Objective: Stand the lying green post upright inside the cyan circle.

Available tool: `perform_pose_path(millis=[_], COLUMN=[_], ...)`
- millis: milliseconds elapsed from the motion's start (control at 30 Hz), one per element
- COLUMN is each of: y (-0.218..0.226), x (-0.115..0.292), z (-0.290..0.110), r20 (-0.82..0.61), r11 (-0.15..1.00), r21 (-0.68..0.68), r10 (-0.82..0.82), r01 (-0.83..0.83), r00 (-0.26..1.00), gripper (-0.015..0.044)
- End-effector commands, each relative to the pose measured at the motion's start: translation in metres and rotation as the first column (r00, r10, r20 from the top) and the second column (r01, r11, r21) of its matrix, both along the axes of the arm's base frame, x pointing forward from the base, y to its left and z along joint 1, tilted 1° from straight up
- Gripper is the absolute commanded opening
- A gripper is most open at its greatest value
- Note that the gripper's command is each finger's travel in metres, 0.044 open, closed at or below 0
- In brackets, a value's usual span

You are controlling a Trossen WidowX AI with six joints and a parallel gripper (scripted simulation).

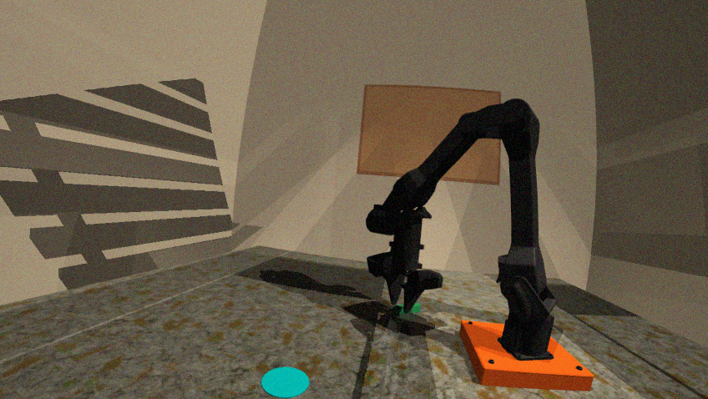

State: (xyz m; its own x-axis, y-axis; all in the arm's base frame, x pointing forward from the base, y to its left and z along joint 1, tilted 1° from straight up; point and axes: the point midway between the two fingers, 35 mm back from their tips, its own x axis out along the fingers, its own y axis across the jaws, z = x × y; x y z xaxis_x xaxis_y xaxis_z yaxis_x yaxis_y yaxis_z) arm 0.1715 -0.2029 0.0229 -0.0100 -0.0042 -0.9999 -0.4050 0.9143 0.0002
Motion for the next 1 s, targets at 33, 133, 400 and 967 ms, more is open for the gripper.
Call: perform_pose_path(millis=[33,133,400,967], y=[-0.001,-0.001,-0.002,-0.006], x=[0.0,0.0,0.0,0.005], z=[-0.005,-0.005,-0.001,0.051], r20=[0.005,0.005,0.005,0.005], r11=[1.0,1.0,1.0,1.0], r21=[-0.012,-0.012,-0.012,-0.012], r10=[0.003,0.003,0.003,0.003], r01=[-0.003,-0.003,-0.003,-0.003], r00=[1.0,1.0,1.0,1.0], gripper=[0.0154,0.0075,0.0023,0.0023])
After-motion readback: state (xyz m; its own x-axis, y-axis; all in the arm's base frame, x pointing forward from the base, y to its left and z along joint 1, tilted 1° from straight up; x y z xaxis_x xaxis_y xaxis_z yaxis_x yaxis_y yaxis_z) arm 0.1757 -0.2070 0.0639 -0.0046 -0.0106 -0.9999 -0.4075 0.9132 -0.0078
